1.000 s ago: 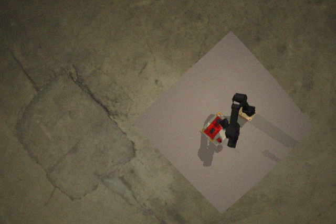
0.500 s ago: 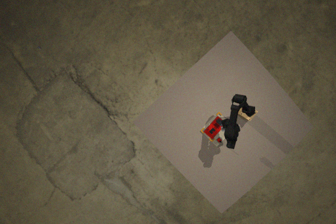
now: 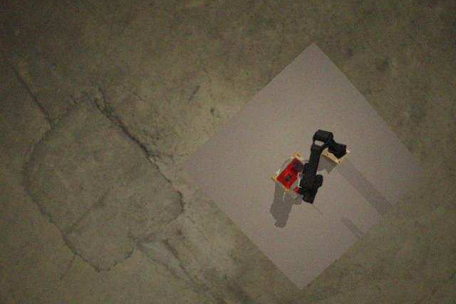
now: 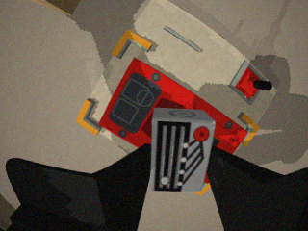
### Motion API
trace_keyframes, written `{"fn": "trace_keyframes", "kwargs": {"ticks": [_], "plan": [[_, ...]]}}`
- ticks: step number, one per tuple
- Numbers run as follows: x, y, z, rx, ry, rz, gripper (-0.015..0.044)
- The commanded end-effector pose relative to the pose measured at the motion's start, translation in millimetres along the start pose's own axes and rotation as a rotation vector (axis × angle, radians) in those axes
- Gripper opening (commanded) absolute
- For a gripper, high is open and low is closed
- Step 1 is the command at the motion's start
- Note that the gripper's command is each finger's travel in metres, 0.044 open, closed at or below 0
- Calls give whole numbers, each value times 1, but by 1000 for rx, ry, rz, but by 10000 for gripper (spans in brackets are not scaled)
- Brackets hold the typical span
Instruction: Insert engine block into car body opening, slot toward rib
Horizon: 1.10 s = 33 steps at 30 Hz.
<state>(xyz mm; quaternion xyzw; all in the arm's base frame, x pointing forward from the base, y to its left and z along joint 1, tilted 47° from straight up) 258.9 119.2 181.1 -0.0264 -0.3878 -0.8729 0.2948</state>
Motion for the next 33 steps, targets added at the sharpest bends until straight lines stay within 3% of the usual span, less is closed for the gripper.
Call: {"fn": "trace_keyframes", "kwargs": {"ticks": [1, 33], "plan": [[-5, 2, -2, 4, 9, -121, 0], [-36, 21, -42, 1, 14, -1231, 0]]}}
Point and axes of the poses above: the point midway between the two fingers, 35 mm back from their tips, its own z axis back along the fingers, its own x axis across the jaws, y = z × x, the point moved 10 cm from there along z, back along the fingers, and after that the axes turned 6 degrees about -z, right-handed, at the moved point
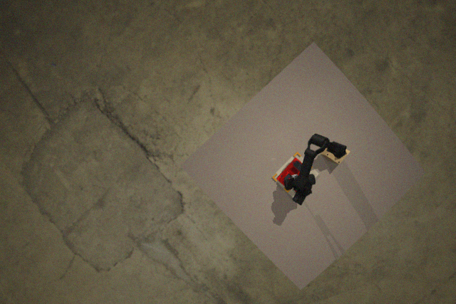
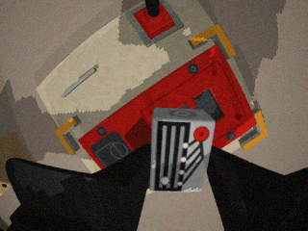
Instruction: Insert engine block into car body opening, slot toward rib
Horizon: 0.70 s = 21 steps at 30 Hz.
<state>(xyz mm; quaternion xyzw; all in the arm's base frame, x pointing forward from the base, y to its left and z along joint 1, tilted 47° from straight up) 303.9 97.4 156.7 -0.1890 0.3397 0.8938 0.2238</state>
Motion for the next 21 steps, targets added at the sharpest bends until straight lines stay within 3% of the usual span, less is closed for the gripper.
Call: {"fn": "trace_keyframes", "kwargs": {"ticks": [1, 21], "plan": [[-4, -3, -3, -4, 9, -122, 0], [-23, -7, -31, -2, 17, -816, 0]]}}
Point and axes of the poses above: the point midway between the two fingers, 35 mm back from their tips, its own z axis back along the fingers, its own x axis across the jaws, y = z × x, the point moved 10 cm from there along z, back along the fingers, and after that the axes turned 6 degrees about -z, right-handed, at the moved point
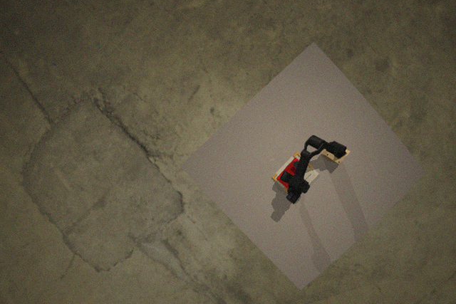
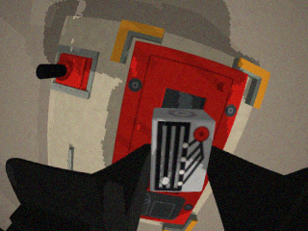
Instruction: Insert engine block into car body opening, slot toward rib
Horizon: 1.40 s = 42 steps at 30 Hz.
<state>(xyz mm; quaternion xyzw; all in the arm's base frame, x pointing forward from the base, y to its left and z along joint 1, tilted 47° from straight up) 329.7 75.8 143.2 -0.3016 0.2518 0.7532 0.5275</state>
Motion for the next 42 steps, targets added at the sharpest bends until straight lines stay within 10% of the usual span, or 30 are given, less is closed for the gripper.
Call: {"fn": "trace_keyframes", "kwargs": {"ticks": [1, 5, 11, 42], "plan": [[-2, -3, -3, -6, 6, -119, 0], [-3, -4, -7, -6, 8, -205, 0], [-3, -5, -7, -6, 8, -222, 158], [-4, -6, -6, -6, 8, -129, 159]]}}
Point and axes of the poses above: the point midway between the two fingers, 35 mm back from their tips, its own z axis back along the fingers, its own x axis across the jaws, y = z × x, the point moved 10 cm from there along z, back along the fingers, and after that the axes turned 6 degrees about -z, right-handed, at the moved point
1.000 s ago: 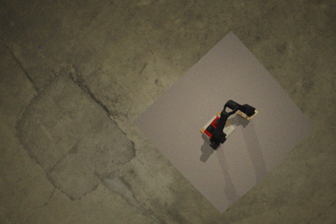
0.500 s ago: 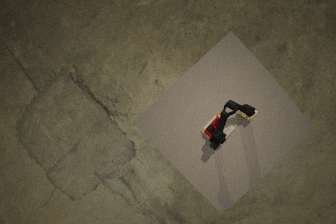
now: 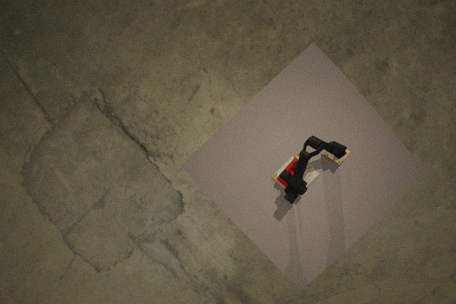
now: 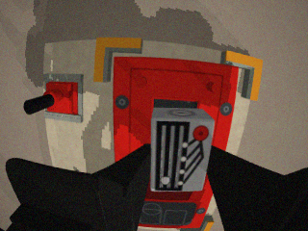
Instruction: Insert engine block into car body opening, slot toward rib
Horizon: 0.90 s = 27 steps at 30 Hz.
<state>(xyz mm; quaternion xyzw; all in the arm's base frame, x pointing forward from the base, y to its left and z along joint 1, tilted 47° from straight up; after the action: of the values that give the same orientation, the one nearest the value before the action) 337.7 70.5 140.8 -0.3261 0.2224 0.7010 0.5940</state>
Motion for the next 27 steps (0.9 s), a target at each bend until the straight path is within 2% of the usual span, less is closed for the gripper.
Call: {"fn": "trace_keyframes", "kwargs": {"ticks": [1, 7, 19, 27], "plan": [[0, 0, 1, -3, 4, 88, 159], [0, 0, 1, -3, 4, 119, 159], [0, -1, 0, -3, 3, -141, 159], [1, 0, -1, -3, 4, -20, 159]]}}
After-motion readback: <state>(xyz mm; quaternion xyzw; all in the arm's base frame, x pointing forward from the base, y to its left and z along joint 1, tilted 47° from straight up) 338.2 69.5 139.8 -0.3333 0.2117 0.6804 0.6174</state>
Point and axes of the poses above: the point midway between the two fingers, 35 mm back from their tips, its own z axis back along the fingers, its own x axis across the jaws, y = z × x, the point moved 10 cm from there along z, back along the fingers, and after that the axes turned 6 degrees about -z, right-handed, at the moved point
